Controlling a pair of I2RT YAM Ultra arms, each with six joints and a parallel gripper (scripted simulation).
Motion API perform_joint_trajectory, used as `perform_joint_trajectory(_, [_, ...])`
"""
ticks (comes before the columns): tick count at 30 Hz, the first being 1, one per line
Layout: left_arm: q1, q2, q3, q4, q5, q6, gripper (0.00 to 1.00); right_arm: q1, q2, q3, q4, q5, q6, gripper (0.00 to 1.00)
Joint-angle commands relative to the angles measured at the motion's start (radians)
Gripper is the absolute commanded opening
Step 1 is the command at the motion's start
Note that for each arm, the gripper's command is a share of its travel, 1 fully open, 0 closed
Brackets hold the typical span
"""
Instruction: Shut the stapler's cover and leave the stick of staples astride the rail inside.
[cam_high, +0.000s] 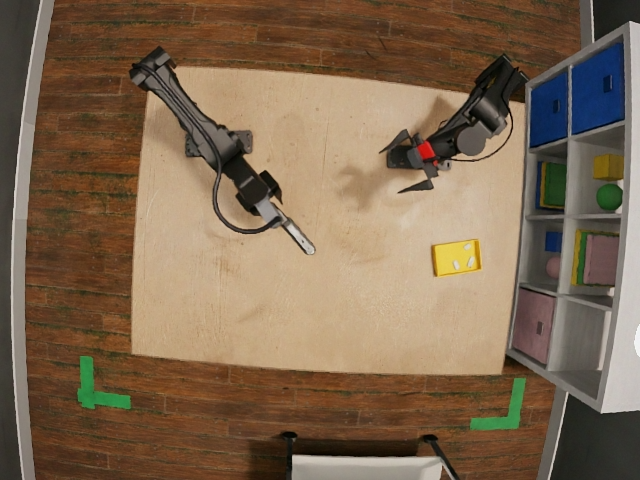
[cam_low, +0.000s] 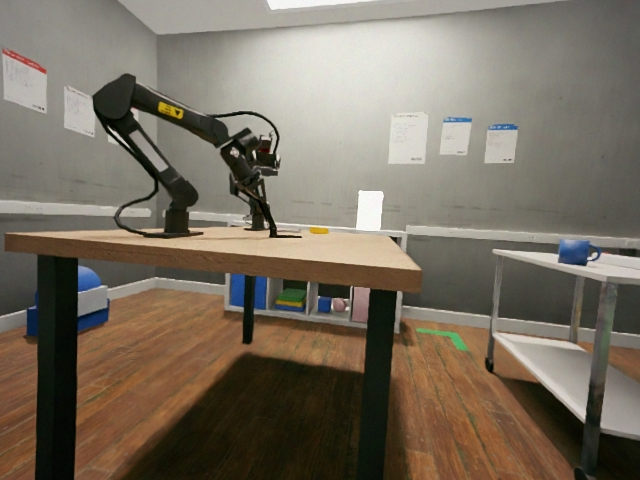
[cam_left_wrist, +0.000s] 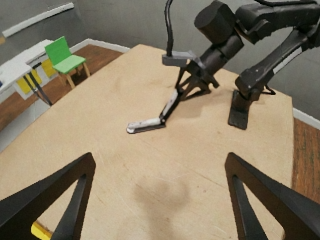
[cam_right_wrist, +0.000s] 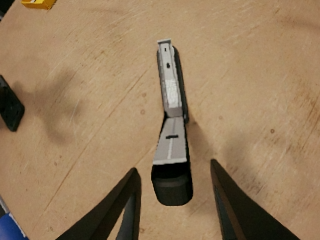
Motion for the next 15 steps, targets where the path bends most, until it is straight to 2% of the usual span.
perform_joint_trajectory(1, [-0.008,-0.010,-0.001,-0.012,0.006,0.007,1.00,-0.001,0.027,-0.017,0.052,0.002,0.002,0.50])
perform_joint_trajectory(15, [-0.008,-0.010,-0.001,-0.012,0.006,0.007,1.00,0.000,0.074,-0.040,0.123,0.004,0.004,0.50])
